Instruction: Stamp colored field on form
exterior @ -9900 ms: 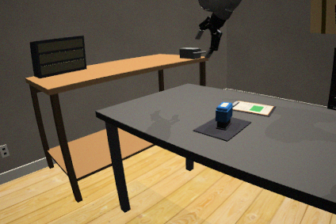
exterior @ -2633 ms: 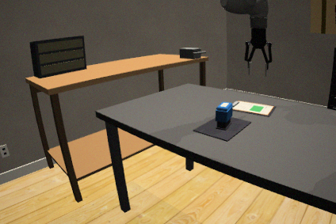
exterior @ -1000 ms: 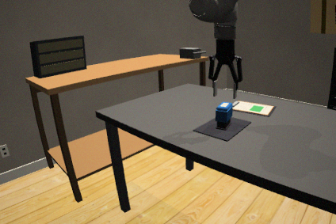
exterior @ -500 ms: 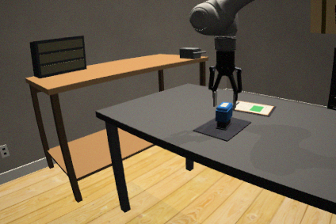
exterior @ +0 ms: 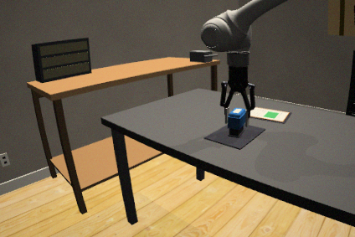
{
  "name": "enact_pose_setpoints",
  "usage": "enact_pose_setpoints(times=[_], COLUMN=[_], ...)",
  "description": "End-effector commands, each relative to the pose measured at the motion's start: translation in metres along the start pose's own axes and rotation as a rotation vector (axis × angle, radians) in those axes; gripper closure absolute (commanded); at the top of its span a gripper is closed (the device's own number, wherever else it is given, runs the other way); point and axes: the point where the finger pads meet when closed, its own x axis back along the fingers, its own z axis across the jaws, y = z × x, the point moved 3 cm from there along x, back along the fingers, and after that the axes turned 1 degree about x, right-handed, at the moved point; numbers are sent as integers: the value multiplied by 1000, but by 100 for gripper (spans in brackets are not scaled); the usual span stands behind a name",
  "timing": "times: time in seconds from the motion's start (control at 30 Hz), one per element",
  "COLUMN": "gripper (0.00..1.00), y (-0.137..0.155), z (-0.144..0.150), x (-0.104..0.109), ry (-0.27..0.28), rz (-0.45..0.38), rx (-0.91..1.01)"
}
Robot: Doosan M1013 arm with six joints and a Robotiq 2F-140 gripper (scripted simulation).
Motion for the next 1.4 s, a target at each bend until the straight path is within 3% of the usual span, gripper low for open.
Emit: enact_pose_setpoints(times=[0.0,0.47,0.5,1.37], gripper=[46,46,80,80], y=[0,0,0,0], z=[0,0,0,0], x=[-3,-3,-3,-3], ry=[0,0,0,0], rz=[0,0,0,0], rx=[0,0,0,0])
